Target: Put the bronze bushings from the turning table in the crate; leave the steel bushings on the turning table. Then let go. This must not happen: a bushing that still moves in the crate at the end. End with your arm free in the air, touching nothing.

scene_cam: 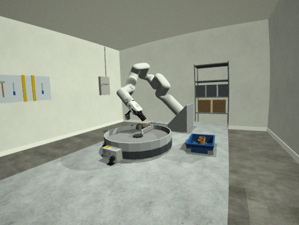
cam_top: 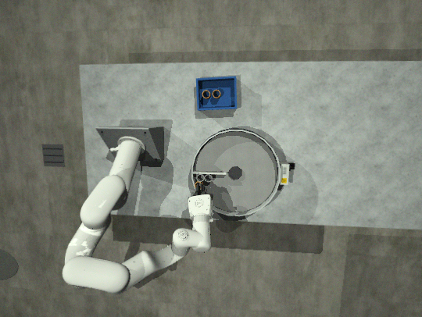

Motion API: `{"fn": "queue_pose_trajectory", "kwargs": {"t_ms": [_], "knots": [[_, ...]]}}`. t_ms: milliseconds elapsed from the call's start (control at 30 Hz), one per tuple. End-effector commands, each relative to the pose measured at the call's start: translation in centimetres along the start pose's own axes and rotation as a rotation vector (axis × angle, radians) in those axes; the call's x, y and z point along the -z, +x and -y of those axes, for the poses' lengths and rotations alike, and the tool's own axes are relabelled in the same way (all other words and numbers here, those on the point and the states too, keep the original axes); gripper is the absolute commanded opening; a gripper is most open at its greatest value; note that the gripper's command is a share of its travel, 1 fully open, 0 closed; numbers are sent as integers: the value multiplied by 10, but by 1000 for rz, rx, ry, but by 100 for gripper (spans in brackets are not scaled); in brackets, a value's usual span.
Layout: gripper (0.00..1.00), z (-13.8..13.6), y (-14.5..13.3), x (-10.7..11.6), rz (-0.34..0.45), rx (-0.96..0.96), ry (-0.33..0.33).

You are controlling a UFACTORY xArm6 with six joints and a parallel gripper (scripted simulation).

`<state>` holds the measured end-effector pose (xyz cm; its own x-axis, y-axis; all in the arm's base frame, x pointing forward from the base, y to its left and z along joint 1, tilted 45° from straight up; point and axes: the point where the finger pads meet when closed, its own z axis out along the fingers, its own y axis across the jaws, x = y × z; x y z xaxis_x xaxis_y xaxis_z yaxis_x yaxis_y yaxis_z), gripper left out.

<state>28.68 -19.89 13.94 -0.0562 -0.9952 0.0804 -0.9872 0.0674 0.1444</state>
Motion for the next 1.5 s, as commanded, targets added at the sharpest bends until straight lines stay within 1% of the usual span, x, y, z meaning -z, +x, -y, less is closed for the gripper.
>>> {"fn": "queue_pose_trajectory", "kwargs": {"t_ms": [0, 1033, 1233, 1467], "knots": [[11, 1, 1, 1, -1, 0, 3], [11, 1, 0, 1, -1, 0, 3], [11, 1, 14, -16, -1, 0, 3], [11, 1, 15, -17, -1, 0, 3]]}}
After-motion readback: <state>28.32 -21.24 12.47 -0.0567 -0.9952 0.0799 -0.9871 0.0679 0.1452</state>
